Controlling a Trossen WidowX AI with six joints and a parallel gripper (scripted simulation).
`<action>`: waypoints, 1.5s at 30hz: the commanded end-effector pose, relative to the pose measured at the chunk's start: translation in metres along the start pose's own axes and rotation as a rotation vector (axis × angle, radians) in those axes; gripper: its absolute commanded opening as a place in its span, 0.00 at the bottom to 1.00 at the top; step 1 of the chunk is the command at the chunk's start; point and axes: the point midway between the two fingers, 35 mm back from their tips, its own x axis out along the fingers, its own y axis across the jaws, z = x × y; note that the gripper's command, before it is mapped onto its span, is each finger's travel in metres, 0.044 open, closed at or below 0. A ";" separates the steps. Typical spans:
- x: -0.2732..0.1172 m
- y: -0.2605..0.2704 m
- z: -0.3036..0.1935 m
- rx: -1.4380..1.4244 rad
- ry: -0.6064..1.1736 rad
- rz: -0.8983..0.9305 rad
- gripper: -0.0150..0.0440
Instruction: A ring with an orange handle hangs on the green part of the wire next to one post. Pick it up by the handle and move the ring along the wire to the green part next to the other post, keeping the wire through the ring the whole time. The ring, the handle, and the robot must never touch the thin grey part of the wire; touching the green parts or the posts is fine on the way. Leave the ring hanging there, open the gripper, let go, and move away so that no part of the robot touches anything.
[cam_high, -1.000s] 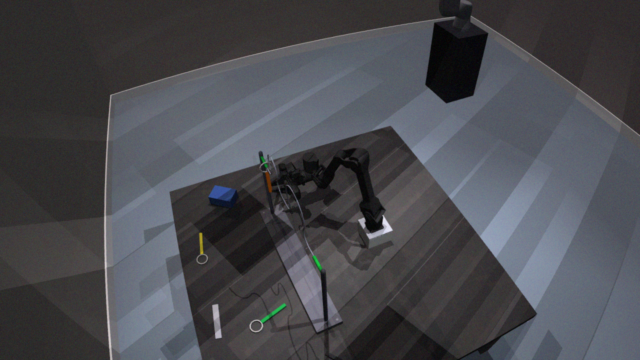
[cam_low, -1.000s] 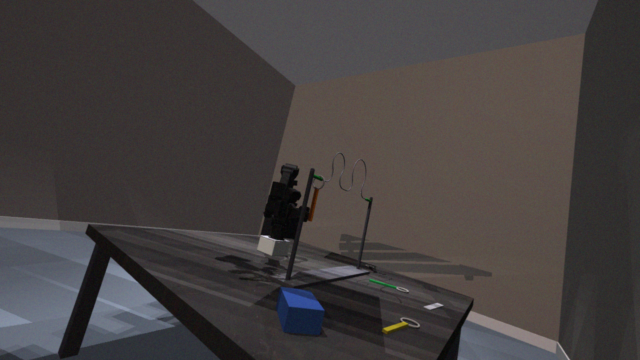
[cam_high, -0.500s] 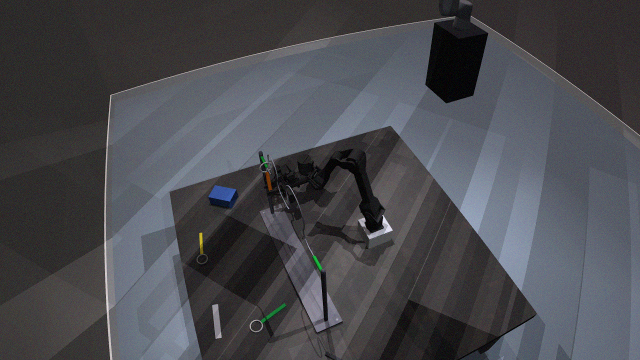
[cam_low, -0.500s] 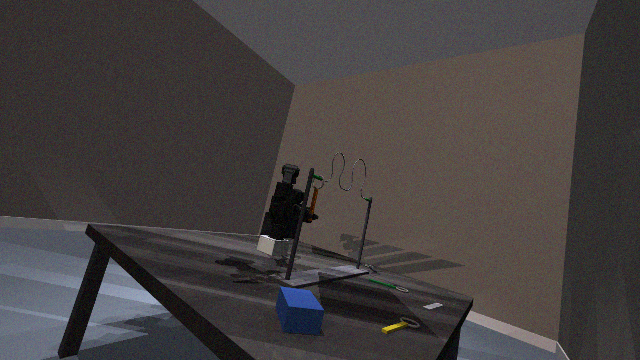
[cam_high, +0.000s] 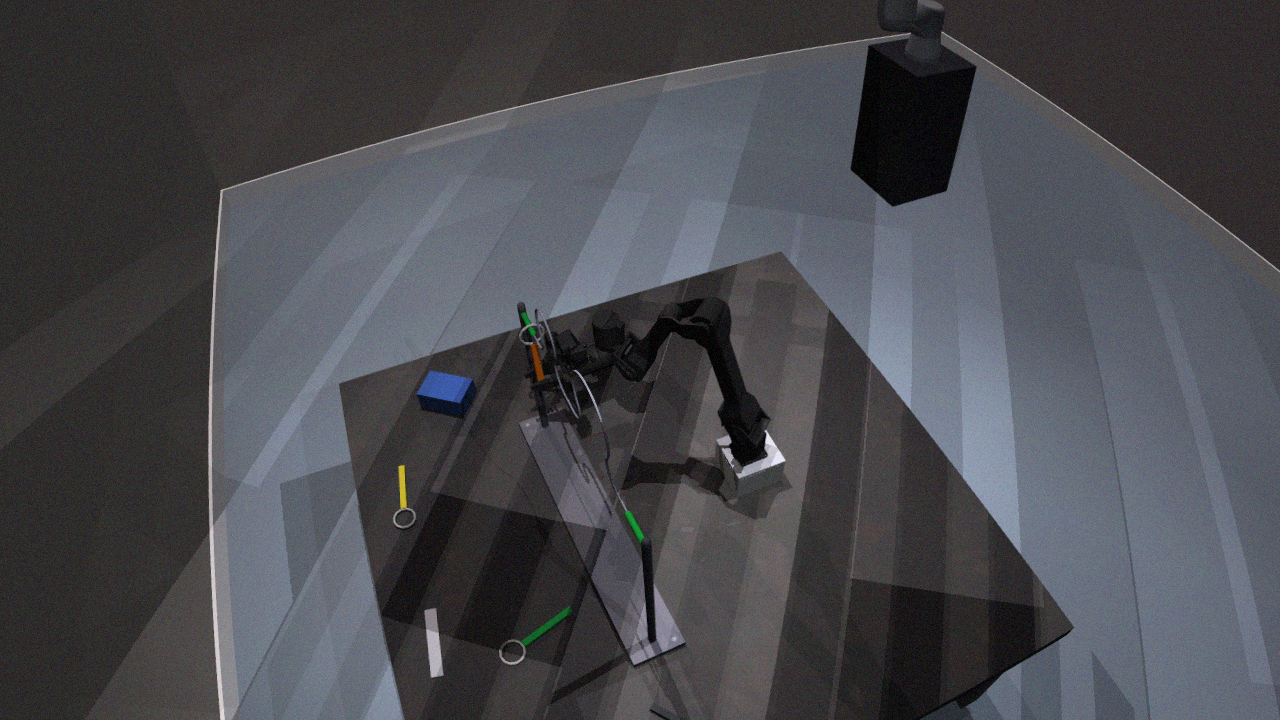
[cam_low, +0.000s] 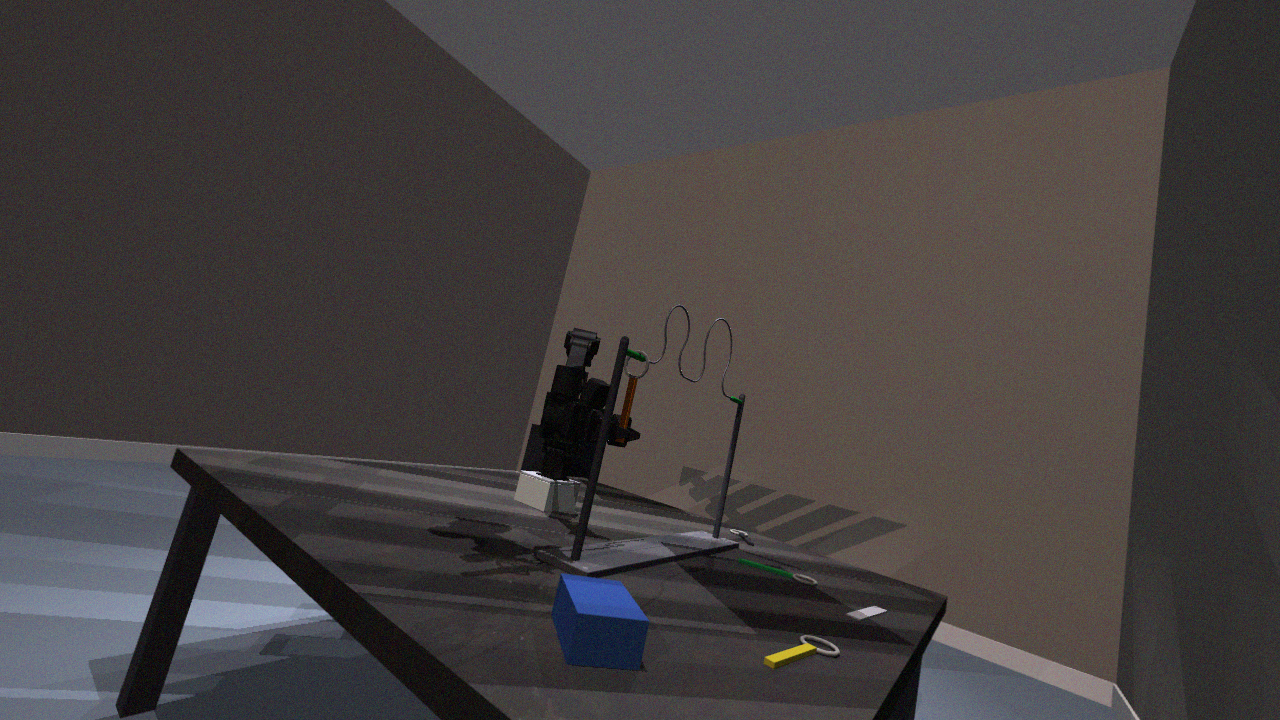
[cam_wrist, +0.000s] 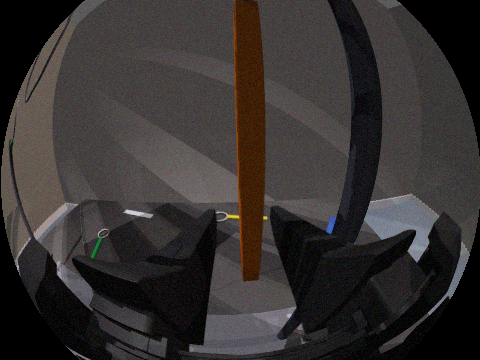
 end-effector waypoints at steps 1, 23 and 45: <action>0.001 -0.001 0.000 -0.005 0.000 -0.003 0.53; 0.000 0.000 0.000 -0.001 -0.001 0.000 0.17; 0.001 0.001 0.016 -0.004 -0.002 -0.011 0.00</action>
